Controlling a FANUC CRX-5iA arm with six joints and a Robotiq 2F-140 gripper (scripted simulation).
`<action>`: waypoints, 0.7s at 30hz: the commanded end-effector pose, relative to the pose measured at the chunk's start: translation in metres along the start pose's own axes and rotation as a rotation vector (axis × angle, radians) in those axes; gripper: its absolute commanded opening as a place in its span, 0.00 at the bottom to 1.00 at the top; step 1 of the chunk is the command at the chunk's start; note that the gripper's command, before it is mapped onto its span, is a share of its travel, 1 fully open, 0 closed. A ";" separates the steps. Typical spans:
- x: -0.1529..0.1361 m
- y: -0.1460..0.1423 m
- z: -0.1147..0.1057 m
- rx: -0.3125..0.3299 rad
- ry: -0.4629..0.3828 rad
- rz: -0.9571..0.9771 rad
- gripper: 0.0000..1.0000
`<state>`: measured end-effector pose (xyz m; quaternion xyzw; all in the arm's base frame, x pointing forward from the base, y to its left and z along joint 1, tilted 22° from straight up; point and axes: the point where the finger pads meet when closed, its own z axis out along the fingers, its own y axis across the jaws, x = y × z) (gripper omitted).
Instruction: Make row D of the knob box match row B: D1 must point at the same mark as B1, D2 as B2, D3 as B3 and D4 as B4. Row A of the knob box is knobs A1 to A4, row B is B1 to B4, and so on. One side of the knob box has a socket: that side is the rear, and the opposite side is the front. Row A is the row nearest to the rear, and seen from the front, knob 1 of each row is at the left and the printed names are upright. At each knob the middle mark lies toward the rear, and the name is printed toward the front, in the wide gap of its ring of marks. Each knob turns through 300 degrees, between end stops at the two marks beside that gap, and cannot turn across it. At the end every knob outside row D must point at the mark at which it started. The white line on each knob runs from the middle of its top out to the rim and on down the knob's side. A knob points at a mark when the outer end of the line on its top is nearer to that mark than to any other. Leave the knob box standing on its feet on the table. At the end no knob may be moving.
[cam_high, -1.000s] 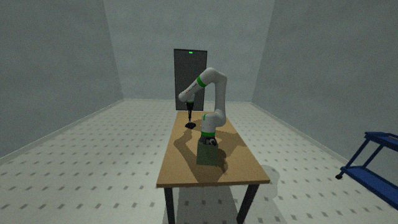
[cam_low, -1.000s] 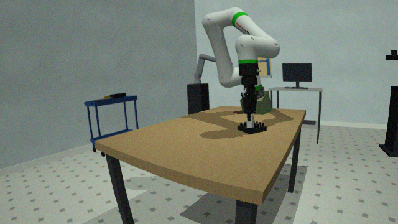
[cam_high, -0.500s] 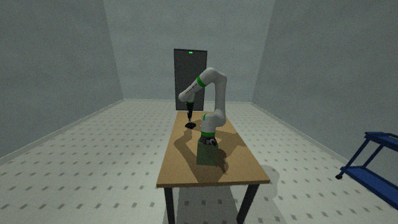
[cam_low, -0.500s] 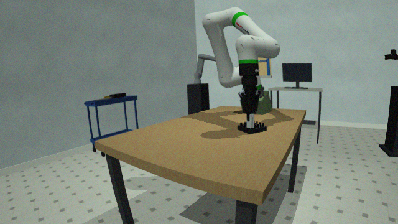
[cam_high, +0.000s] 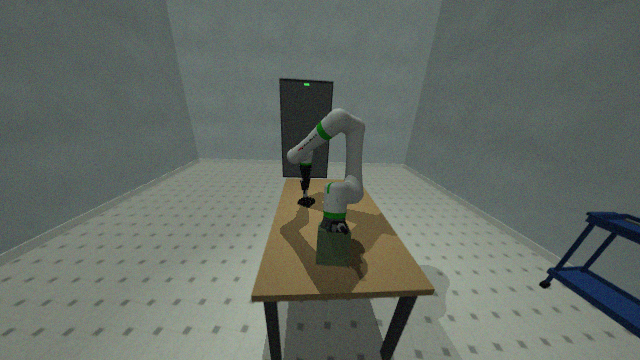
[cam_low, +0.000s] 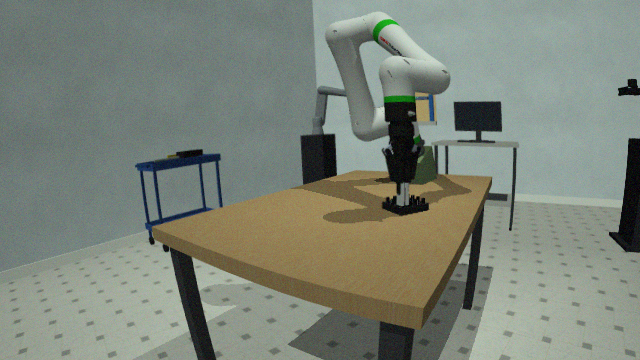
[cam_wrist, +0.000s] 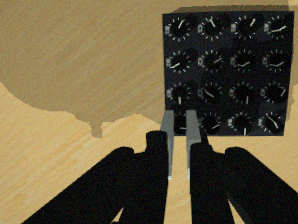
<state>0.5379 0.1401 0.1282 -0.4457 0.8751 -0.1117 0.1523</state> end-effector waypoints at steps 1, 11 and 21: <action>0.000 0.000 0.000 0.001 0.000 0.021 0.05; 0.000 0.000 0.000 0.001 0.000 0.044 0.05; 0.000 0.000 0.000 0.001 0.000 0.046 0.05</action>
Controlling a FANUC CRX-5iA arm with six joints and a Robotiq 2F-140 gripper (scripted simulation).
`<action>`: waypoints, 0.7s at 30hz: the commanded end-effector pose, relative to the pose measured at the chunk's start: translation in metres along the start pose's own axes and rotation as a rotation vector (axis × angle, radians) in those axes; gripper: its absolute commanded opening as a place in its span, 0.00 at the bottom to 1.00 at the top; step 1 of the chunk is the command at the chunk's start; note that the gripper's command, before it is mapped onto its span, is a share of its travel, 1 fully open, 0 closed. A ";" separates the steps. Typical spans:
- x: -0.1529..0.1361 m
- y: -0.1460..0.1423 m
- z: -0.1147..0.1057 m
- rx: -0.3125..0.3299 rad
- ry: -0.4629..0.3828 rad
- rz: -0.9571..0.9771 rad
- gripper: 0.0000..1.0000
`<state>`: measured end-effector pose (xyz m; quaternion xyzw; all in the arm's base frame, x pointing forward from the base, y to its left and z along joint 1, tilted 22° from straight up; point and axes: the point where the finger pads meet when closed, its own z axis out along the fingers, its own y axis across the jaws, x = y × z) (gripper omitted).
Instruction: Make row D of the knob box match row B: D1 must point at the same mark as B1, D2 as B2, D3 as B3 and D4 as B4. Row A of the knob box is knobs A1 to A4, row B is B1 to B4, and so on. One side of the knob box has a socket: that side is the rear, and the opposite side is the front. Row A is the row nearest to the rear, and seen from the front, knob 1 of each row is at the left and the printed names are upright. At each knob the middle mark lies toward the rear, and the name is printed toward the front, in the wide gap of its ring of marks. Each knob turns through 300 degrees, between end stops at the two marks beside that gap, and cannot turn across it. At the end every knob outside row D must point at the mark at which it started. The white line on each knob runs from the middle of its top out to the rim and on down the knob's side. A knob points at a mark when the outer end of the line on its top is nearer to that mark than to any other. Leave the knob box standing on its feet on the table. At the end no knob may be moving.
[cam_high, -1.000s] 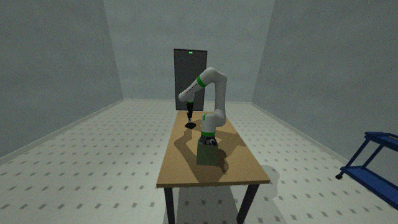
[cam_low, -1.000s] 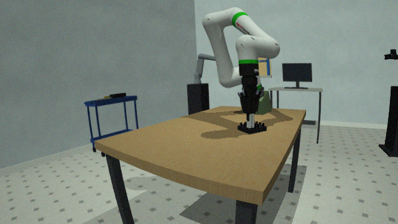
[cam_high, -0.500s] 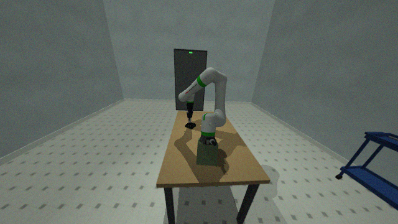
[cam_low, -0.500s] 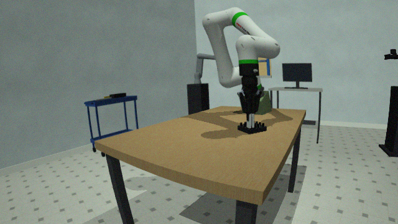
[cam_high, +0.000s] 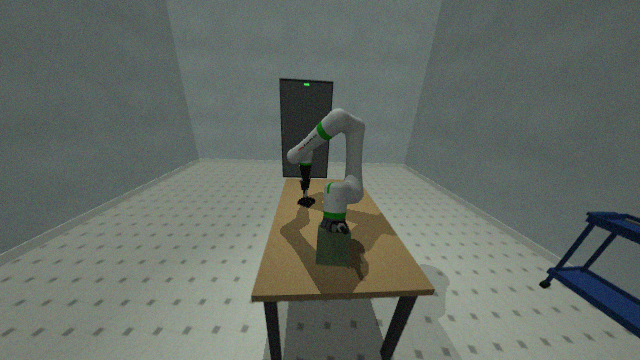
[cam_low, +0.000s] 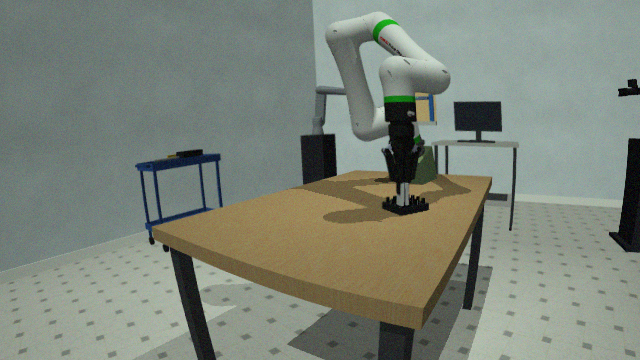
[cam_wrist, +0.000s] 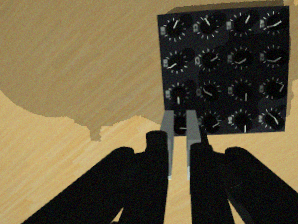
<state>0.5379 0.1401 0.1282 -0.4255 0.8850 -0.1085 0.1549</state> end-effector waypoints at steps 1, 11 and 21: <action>0.000 0.000 0.000 0.000 0.000 0.000 0.05; 0.000 0.000 0.000 0.000 0.000 0.000 0.12; 0.000 0.000 0.000 0.000 0.000 0.000 0.12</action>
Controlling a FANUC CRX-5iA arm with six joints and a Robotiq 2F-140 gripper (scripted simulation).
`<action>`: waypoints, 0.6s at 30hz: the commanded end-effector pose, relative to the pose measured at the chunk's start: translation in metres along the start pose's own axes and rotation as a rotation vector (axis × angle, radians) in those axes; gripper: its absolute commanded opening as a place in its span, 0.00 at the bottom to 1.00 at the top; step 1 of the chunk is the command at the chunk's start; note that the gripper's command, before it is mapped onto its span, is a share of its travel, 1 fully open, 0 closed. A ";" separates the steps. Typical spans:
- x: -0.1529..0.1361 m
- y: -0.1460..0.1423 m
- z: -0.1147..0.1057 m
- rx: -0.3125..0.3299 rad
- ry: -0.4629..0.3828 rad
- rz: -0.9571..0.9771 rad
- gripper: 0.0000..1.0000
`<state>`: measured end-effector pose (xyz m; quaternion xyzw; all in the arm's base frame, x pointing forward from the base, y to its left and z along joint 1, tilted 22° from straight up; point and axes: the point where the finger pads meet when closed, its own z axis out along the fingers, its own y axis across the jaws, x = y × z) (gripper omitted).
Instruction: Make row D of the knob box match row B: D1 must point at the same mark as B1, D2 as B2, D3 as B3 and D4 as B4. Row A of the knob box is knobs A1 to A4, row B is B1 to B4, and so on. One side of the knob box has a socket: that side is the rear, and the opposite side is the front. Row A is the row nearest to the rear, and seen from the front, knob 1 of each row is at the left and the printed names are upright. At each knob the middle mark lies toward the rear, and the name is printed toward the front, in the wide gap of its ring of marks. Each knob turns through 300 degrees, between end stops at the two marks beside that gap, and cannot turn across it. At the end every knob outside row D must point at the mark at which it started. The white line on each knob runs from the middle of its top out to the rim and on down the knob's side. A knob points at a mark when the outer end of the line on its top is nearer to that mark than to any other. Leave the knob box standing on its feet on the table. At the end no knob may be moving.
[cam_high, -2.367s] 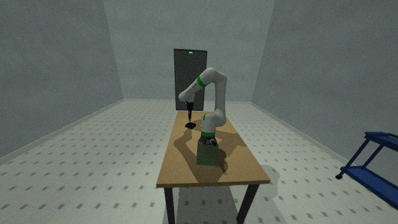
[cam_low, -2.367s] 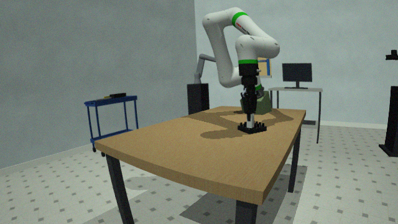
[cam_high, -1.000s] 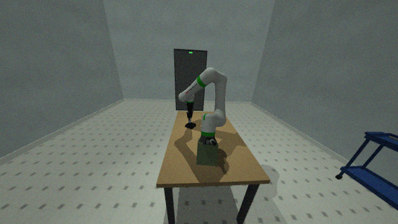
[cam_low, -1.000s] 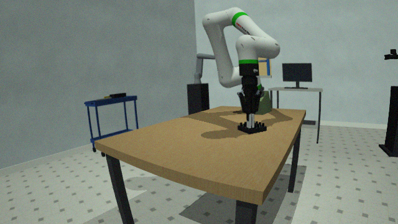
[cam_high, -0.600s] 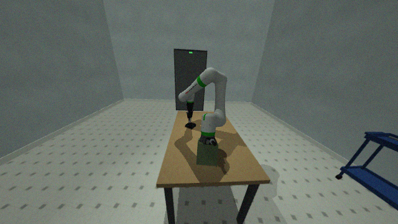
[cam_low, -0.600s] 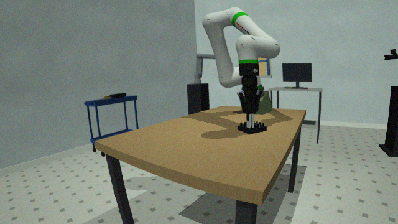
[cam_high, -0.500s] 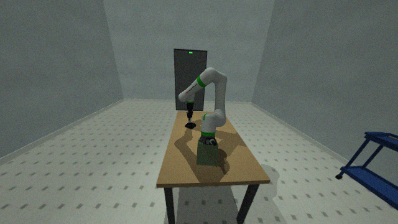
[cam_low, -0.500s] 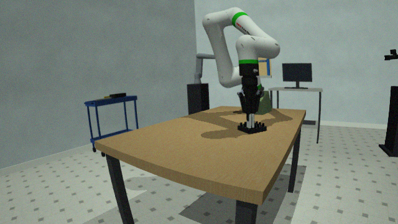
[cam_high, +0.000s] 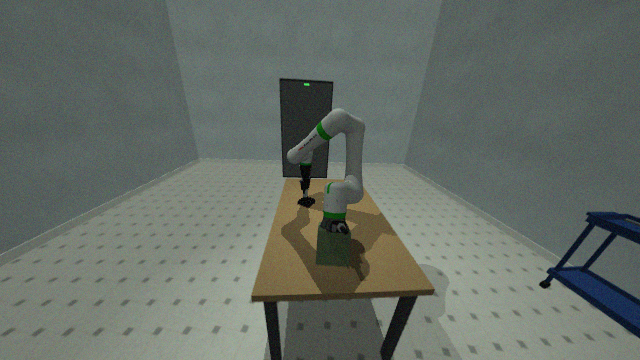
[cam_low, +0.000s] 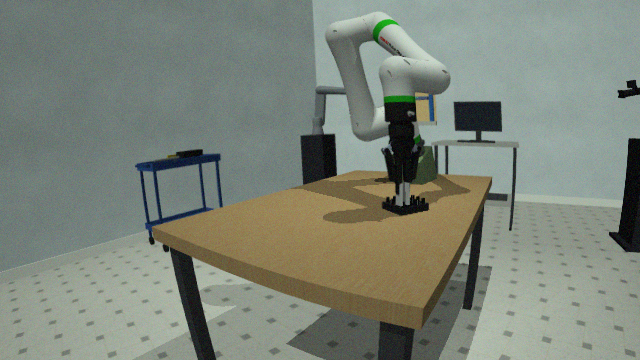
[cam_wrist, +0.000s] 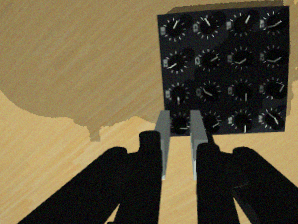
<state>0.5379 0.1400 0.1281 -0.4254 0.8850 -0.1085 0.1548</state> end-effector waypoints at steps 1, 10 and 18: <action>0.000 0.000 0.000 0.000 0.000 0.000 0.12; 0.000 0.000 -0.002 0.000 0.000 0.000 0.12; 0.000 0.000 -0.019 0.000 0.000 0.000 0.12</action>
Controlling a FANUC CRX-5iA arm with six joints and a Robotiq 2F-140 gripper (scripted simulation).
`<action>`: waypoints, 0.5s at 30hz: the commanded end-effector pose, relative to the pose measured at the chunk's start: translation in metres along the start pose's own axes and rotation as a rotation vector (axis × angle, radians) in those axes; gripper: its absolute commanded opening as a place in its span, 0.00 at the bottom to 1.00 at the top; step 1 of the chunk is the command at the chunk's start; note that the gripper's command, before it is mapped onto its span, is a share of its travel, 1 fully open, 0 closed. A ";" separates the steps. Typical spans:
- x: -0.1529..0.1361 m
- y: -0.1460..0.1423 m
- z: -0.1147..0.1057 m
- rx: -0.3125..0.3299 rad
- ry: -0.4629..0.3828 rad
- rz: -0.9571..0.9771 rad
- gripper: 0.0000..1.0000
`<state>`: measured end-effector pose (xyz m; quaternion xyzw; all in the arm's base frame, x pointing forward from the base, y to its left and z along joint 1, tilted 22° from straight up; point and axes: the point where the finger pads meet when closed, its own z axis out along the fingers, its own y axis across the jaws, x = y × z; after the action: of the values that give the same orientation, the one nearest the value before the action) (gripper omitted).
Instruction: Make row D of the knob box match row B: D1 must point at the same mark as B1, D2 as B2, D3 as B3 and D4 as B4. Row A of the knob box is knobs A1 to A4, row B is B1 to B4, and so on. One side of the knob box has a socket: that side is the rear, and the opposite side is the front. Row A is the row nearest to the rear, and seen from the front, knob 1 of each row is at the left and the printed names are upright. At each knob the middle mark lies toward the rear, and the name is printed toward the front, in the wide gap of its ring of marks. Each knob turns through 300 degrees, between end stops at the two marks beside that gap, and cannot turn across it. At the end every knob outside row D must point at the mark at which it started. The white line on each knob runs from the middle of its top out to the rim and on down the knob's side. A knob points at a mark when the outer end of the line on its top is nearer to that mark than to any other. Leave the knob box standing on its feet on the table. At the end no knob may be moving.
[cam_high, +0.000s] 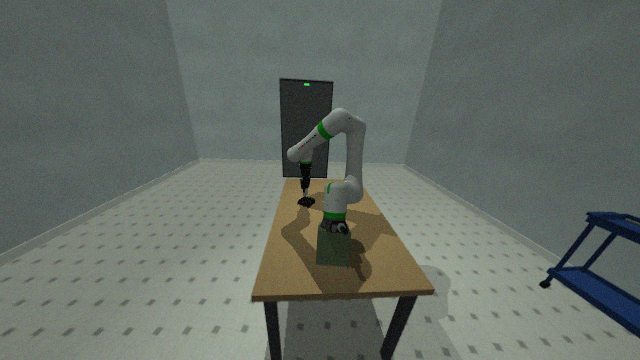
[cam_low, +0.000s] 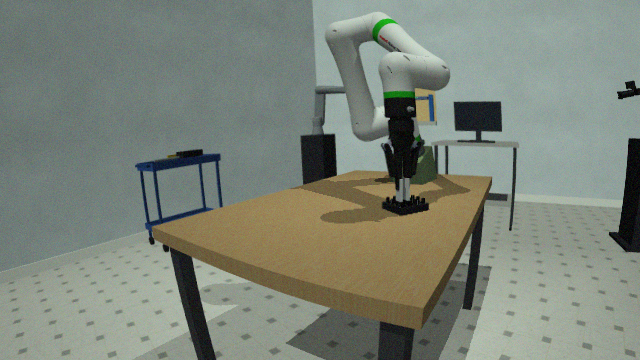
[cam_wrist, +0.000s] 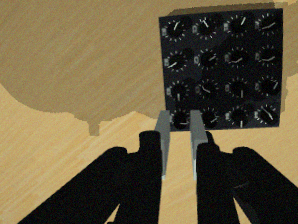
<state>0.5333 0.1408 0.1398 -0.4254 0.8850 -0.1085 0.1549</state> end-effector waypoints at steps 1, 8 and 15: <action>0.000 0.000 -0.007 0.000 0.000 0.000 0.12; 0.000 0.000 -0.022 0.000 0.000 0.000 0.12; 0.000 0.000 -0.026 0.000 0.000 0.000 0.12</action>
<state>0.5241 0.1423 0.1631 -0.4254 0.8850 -0.1085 0.1548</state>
